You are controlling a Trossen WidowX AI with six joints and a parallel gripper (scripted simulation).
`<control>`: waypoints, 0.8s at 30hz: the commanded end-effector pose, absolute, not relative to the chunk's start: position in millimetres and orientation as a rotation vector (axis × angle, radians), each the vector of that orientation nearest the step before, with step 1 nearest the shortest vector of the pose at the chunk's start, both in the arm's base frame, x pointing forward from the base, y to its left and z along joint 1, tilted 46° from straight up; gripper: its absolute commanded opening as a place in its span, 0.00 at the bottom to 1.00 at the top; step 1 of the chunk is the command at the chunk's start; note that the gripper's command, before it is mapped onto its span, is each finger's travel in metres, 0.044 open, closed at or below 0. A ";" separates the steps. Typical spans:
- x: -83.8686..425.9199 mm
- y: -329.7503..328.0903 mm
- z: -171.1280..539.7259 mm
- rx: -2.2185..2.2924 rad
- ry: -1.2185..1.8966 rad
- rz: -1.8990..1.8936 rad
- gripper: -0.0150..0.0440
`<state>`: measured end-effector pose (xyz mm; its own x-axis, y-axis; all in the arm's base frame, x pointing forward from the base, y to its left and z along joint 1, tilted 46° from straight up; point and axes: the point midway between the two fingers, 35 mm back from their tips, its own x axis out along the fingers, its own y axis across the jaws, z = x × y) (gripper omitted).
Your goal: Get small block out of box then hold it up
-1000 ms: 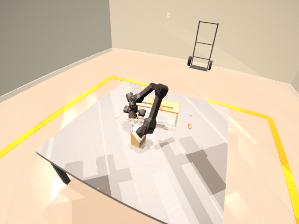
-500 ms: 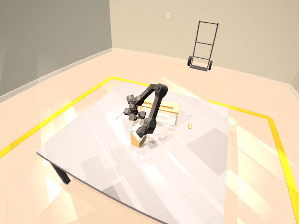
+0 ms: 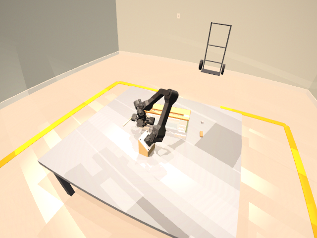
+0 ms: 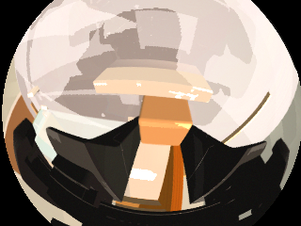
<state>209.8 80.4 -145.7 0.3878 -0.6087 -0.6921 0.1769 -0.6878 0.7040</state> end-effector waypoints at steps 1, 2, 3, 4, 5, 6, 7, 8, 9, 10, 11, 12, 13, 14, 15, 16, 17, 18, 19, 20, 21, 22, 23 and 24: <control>211.3 98.7 -132.2 1.933 -0.364 -1.374 0.25; 211.3 102.9 -128.1 1.933 -0.364 -1.374 0.25; 211.1 107.0 -123.8 1.934 -0.364 -1.374 0.25; 210.8 111.1 -119.3 1.934 -0.365 -1.374 0.25; 210.5 114.4 -115.5 1.934 -0.365 -1.374 0.25; 210.2 116.3 -113.2 1.934 -0.365 -1.374 0.25; 210.2 117.0 -112.4 1.935 -0.365 -1.374 0.25; 210.2 117.0 -112.4 1.935 -0.365 -1.374 0.25; 210.2 117.0 -112.4 1.935 -0.365 -1.374 0.25; 210.3 117.6 -111.8 1.933 -0.361 -1.375 0.25; 210.9 119.4 -109.9 1.928 -0.349 -1.376 0.25; 211.8 122.4 -106.7 1.920 -0.330 -1.378 0.25; 212.8 126.0 -102.7 1.911 -0.306 -1.380 0.25; 213.7 129.5 -98.7 1.901 -0.282 -1.381 0.25; 214.5 133.0 -94.6 1.891 -0.258 -1.383 0.25; 215.3 136.3 -90.4 1.881 -0.233 -1.383 0.25; 216.0 139.6 -86.2 1.872 -0.209 -1.384 0.25; 216.6 142.9 -81.9 1.862 -0.185 -1.384 0.25; 217.2 146.1 -77.6 1.852 -0.161 -1.384 0.25; 217.7 149.1 -73.1 1.842 -0.137 -1.383 0.25; 218.1 152.2 -68.6 1.832 -0.113 -1.382 0.25; 218.5 155.1 -64.1 1.821 -0.089 -1.380 0.25; 218.7 158.0 -59.5 1.811 -0.064 -1.378 0.25; 218.9 160.8 -54.9 1.801 -0.040 -1.376 0.25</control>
